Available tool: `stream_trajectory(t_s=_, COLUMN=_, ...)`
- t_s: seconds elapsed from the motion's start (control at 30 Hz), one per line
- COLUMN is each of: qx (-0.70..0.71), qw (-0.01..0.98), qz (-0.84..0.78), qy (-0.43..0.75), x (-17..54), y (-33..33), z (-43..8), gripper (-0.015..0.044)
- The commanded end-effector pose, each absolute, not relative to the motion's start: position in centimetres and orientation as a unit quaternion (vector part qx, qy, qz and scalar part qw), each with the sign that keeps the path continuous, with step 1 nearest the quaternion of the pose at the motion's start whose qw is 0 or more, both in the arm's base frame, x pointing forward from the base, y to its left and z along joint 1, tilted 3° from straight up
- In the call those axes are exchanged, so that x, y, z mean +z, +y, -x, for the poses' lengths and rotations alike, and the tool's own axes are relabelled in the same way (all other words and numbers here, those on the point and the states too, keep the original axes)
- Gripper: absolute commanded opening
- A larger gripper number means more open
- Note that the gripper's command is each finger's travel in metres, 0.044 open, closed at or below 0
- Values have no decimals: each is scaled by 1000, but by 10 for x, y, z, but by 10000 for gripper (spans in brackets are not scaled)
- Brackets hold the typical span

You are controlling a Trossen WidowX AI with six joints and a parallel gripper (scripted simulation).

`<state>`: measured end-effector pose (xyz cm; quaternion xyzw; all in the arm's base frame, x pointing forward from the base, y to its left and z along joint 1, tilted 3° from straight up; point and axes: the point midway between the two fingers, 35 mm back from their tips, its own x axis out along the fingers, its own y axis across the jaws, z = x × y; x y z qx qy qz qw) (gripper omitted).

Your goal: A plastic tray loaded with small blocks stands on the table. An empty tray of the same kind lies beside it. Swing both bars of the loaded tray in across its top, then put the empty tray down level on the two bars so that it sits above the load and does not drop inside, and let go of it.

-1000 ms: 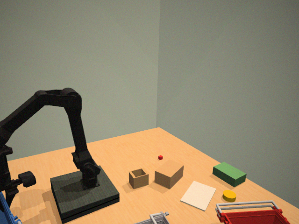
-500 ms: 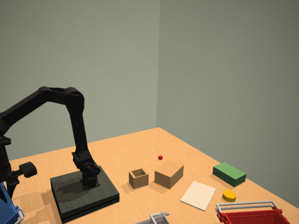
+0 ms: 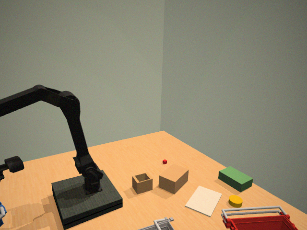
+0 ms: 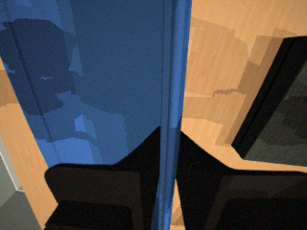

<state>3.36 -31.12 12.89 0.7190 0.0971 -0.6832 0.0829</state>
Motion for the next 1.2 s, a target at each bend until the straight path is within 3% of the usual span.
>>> stream_trajectory(t_s=0.0, qx=-683, qw=95, qz=-719, qy=88, x=146, y=-321, z=-34, gripper=0)
stream_trajectory(t_s=1.17, qx=-683, qw=95, qz=-718, qy=87, x=176, y=-333, z=-34, gripper=0)
